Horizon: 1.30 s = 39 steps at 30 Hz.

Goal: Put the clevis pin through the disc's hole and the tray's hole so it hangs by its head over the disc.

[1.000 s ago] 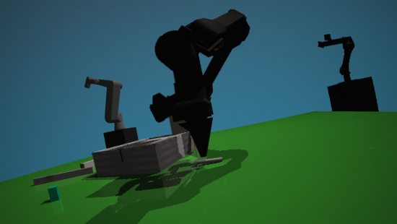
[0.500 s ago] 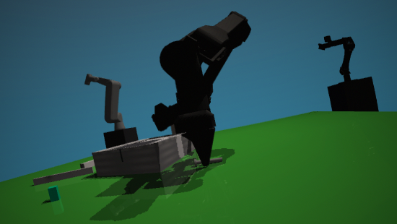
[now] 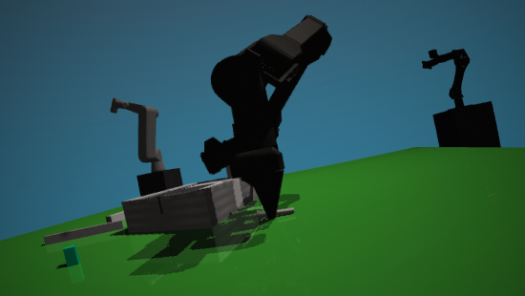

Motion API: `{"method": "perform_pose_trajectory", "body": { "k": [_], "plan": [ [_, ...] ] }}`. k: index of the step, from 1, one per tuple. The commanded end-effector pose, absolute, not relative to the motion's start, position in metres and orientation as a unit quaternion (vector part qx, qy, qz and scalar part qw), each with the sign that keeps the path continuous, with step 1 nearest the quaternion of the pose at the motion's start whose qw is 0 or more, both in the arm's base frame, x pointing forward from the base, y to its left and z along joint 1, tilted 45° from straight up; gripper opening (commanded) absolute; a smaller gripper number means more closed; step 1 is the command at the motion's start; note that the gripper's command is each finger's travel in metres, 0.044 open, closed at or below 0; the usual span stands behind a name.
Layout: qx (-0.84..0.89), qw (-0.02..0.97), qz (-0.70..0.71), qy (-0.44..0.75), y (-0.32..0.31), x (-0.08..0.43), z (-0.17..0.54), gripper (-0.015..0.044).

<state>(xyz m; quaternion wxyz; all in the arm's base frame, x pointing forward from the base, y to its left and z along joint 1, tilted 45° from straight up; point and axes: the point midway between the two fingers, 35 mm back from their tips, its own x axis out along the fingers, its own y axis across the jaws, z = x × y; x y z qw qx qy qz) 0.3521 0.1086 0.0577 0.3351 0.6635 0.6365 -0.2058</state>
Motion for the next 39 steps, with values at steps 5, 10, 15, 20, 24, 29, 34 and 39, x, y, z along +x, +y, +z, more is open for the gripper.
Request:
{"method": "perform_pose_trajectory", "body": {
  "k": [5,10,15,20,24,29,34,39],
  "plan": [
    [0.664,0.333,-0.209,0.636,0.109,0.352,0.056,0.0],
    [0.664,0.333,-0.209,0.636,0.109,0.352,0.056,0.0],
    [0.663,0.335,-0.207,0.636,0.1,0.351,0.066,0.0],
    [0.663,0.336,-0.206,0.636,0.091,0.35,0.075,0.0],
    [0.663,0.336,-0.206,0.636,0.084,0.349,0.081,0.0],
    [0.663,0.336,-0.206,0.636,0.076,0.348,0.089,0.0],
    [0.663,0.336,-0.206,0.636,0.068,0.347,0.097,0.0],
    [0.663,0.336,-0.207,0.636,0.06,0.345,0.106,0.0]
  ]
}}
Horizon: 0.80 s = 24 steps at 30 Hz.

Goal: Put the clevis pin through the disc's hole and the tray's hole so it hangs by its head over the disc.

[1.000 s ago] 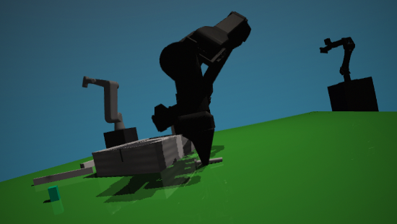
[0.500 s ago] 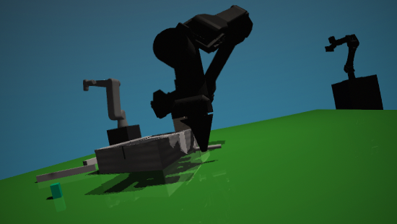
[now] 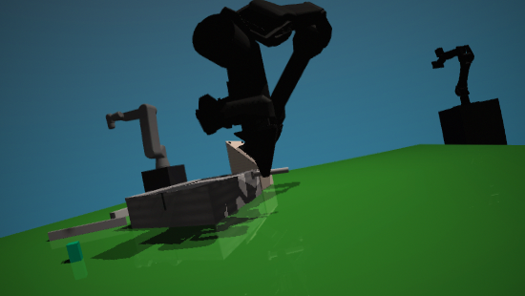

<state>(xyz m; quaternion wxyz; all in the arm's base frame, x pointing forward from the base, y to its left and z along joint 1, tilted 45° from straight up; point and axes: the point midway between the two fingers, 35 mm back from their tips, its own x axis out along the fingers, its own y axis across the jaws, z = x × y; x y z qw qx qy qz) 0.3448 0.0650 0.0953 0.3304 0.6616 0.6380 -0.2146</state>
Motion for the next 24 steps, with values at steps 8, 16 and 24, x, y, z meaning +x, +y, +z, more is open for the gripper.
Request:
{"method": "perform_pose_trajectory", "body": {
  "k": [8,16,24],
  "plan": [
    [0.654,0.349,-0.197,0.642,0.0601,0.3449,0.1007,0.0],
    [0.6,0.435,-0.107,0.663,0.0594,0.3457,0.1006,0.0],
    [0.535,0.513,-0.015,0.671,0.0587,0.3466,0.1005,0.0]
  ]
}}
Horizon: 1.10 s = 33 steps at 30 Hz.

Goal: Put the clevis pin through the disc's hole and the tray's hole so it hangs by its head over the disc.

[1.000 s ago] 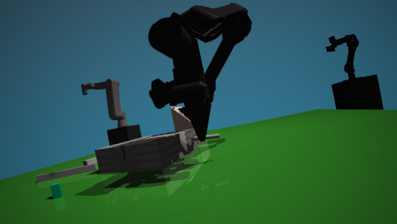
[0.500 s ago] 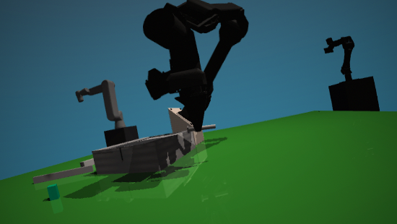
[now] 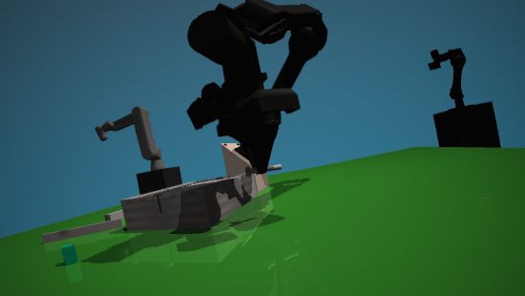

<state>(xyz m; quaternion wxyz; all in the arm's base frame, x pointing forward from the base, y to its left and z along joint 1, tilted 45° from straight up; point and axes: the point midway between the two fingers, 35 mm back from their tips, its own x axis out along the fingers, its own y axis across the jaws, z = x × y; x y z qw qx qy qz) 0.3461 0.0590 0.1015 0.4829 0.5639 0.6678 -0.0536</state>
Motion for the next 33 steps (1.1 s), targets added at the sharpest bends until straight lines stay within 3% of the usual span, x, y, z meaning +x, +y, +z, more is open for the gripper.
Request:
{"method": "perform_pose_trajectory", "body": {
  "k": [1,33],
  "plan": [
    [0.526,0.522,-0.004,0.671,0.0586,0.3467,0.1005,0.0],
    [0.177,0.721,0.347,0.573,0.0557,0.3499,0.1,0.0]
  ]
}}
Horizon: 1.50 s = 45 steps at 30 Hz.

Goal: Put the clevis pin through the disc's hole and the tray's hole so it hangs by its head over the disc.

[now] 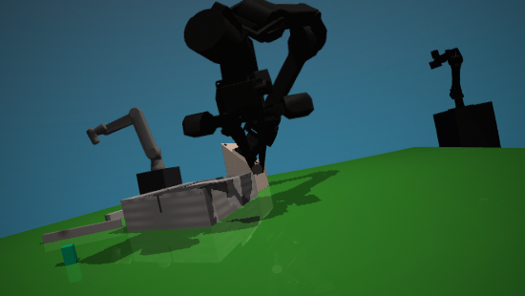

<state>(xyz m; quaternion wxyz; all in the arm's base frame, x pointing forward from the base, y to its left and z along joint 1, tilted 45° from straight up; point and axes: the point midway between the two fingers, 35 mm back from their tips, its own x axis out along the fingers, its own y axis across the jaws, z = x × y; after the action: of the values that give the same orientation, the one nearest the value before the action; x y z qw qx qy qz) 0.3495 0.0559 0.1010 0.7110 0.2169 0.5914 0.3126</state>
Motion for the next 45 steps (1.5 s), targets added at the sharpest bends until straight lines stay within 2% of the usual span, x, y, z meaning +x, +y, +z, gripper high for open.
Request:
{"method": "perform_pose_trajectory", "body": {
  "k": [1,14,45],
  "plan": [
    [0.164,0.724,0.357,0.567,0.056,0.35,0.1,0.0],
    [0.009,0.743,0.468,0.479,0.054,0.351,0.1,0.0],
    [0.007,0.743,0.47,0.478,0.078,0.355,0.076,0.0]
  ]
}}
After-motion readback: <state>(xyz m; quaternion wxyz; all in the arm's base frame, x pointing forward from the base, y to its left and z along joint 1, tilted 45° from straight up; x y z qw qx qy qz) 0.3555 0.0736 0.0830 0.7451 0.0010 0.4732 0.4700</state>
